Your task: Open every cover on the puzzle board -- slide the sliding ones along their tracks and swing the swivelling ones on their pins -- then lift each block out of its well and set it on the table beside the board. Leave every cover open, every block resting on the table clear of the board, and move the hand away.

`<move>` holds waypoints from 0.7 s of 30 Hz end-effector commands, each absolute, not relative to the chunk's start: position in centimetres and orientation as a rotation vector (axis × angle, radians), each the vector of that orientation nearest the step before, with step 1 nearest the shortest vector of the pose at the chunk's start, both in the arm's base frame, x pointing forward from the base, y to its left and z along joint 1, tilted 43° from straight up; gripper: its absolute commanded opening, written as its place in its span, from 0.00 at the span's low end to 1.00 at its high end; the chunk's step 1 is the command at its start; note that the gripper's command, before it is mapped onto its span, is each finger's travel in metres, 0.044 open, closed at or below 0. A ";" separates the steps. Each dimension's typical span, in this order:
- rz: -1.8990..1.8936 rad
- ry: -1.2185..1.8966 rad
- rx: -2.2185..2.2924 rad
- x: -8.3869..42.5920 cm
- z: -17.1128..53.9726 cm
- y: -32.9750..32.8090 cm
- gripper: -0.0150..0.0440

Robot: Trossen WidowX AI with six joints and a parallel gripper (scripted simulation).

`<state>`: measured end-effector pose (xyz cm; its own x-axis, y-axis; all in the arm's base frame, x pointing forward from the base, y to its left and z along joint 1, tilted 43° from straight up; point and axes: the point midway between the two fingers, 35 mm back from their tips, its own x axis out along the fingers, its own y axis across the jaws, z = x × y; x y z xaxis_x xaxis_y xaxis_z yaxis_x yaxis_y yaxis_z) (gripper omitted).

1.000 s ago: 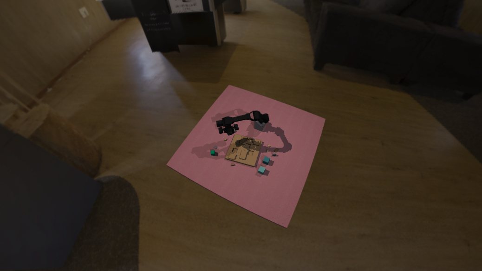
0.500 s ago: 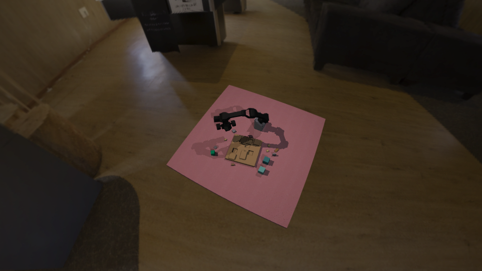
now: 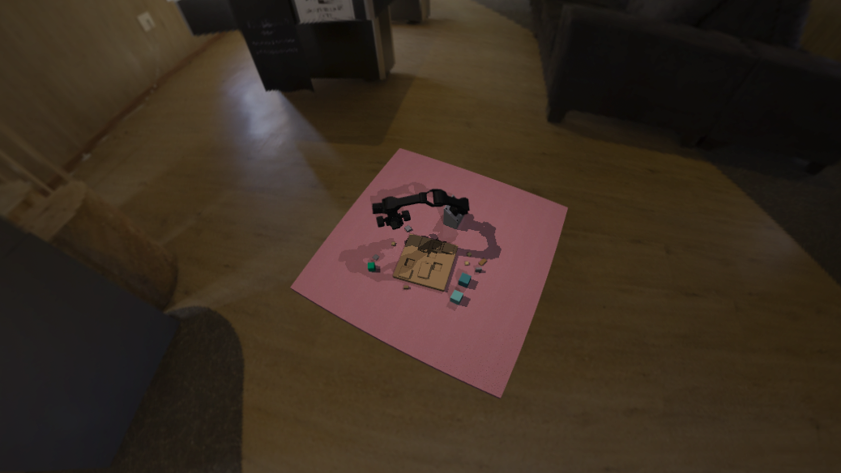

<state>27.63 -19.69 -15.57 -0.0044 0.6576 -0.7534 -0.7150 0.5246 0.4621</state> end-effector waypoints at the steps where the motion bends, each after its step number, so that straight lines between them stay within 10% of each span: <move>1: 1.089 1.148 -0.048 27.5 -16.2 -18.9 0.39; 21: 1.089 1.147 -0.048 27.6 -18.8 -16.8 0.39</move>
<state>27.79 -17.44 -18.27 -0.0038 0.6587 -0.7524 -0.7151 0.5242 0.4624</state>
